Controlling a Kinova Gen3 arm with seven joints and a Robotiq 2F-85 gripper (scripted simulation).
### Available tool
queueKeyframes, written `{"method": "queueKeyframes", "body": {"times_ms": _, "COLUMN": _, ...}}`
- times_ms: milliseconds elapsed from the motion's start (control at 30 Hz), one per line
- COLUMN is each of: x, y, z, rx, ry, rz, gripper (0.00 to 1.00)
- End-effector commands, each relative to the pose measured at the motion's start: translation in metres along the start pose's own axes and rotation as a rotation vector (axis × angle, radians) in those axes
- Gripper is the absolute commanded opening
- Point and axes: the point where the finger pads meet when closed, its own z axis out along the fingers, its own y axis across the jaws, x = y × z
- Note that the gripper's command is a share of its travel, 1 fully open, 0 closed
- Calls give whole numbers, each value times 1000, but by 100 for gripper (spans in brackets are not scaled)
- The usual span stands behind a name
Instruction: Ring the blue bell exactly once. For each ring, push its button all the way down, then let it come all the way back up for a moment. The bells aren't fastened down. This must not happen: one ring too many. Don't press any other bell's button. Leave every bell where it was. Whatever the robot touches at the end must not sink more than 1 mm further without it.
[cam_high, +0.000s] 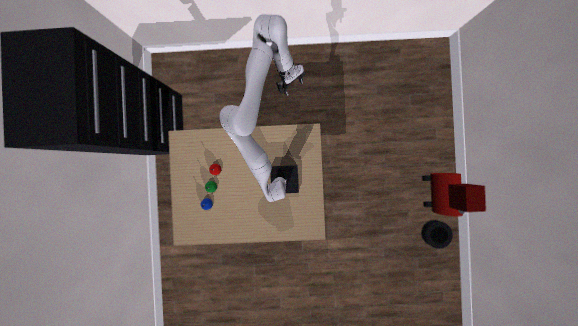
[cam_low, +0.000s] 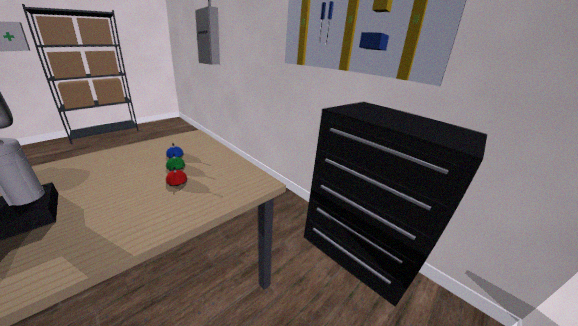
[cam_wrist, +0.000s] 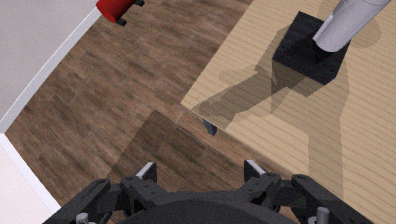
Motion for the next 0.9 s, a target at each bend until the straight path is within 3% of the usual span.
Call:
{"method": "queueKeyframes", "body": {"times_ms": 0, "x": -4, "y": 3, "z": 0, "rx": 3, "ry": 2, "rz": -9, "gripper": 100}}
{"method": "queueKeyframes", "body": {"times_ms": 100, "x": -4, "y": 3, "z": 0, "rx": 3, "ry": 2, "rz": -9, "gripper": 100}}
{"method": "queueKeyframes", "body": {"times_ms": 133, "x": -17, "y": 20, "z": 5, "rx": 1, "ry": 20, "rz": -54, "gripper": 100}}
{"method": "queueKeyframes", "body": {"times_ms": 400, "x": -17, "y": 20, "z": 5, "rx": 1, "ry": 20, "rz": -54, "gripper": 100}}
{"method": "queueKeyframes", "body": {"times_ms": 433, "x": -31, "y": 37, "z": 9, "rx": 0, "ry": 38, "rz": -101, "gripper": 100}}
{"method": "queueKeyframes", "body": {"times_ms": 700, "x": -31, "y": 37, "z": 9, "rx": 0, "ry": 38, "rz": -101, "gripper": 100}}
{"method": "queueKeyframes", "body": {"times_ms": 733, "x": -43, "y": 54, "z": 14, "rx": 0, "ry": 56, "rz": -148, "gripper": 100}}
{"method": "queueKeyframes", "body": {"times_ms": 867, "x": -43, "y": 54, "z": 14, "rx": 0, "ry": 56, "rz": -148, "gripper": 100}}
